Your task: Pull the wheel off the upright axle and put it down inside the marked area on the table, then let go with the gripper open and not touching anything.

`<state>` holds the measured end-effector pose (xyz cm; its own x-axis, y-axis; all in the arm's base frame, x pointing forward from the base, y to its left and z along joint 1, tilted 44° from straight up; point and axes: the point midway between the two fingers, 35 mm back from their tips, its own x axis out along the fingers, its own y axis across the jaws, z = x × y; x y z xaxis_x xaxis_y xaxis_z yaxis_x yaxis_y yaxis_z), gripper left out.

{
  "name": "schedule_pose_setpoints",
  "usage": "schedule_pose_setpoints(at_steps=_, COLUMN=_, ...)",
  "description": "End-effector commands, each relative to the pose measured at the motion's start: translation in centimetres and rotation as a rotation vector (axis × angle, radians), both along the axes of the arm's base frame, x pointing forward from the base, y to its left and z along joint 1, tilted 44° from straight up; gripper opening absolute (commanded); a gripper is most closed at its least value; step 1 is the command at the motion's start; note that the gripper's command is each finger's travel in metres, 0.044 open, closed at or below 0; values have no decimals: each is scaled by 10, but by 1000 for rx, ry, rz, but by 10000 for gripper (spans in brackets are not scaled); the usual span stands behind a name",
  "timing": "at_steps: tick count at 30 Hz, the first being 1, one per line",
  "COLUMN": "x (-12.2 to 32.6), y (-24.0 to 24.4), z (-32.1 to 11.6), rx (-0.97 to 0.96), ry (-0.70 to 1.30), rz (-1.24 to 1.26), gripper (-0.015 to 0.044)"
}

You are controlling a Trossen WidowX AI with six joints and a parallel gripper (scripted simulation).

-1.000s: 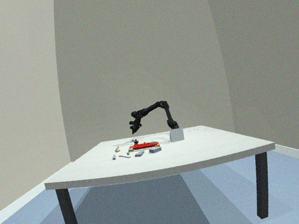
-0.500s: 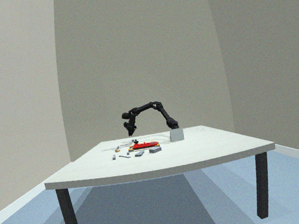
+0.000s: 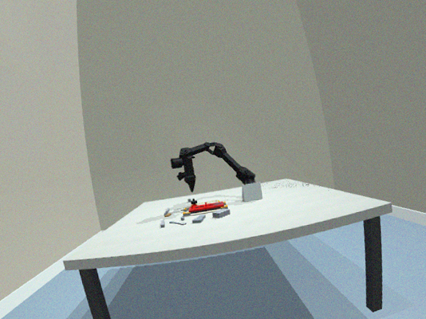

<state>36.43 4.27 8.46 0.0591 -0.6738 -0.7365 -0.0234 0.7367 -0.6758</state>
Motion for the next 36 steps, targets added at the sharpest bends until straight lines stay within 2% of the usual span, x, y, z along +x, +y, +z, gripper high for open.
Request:
schedule_pose_setpoints(at_steps=1, x=-2, y=1, z=1, rx=-19, ry=3, rz=-16, gripper=300)
schedule_pose_setpoints(at_steps=9, x=1, y=-5, z=0, rx=-19, ry=3, rz=-16, gripper=300)
schedule_pose_setpoints(at_steps=25, x=5, y=-53, z=-50, rx=-23, ry=2, rz=-16, gripper=300)
schedule_pose_setpoints(at_steps=28, x=5, y=-51, z=-47, rx=-19, ry=1, rz=-26, gripper=221)
schedule_pose_setpoints(at_steps=36, x=5, y=-51, z=-47, rx=-19, ry=1, rz=-26, gripper=168)
